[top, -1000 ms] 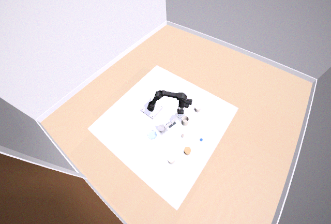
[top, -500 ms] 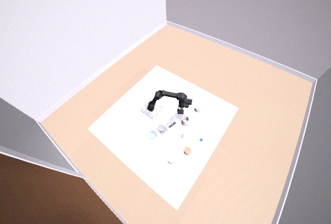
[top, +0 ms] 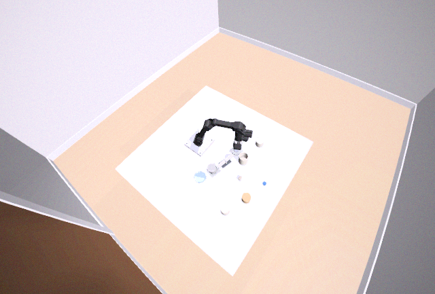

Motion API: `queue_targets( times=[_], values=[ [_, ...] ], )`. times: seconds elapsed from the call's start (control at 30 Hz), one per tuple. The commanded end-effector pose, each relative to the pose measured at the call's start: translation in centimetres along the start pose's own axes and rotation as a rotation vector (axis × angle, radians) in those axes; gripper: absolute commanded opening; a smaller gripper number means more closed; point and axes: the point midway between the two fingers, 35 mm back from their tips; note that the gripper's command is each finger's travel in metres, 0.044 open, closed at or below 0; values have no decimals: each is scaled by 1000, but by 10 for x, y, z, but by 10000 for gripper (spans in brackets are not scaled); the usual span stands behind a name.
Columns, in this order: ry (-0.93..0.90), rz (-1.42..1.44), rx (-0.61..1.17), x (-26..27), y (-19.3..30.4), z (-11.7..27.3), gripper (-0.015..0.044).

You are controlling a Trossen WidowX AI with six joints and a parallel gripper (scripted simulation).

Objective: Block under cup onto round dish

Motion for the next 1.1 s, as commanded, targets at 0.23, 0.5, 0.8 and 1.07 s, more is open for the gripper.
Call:
queue_targets(
  times=[0.23, 0.5, 0.8, 1.07],
  values=[
    [0, 0, -1, 0, 0, 0, 0],
    [-3, -1, -3, 27, 3, -14, 0],
    [-10, -3, -7, 94, 27, -52, 0],
    [-16, -5, -8, 144, 63, -86, 0]
  ],
)
Point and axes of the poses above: the point midway between the two fingers, 35 mm back from their tips, its own z axis back along the fingers, its own x axis across the jaws, y = z × x, and after that the axes turned 9 degrees about -z, right-handed
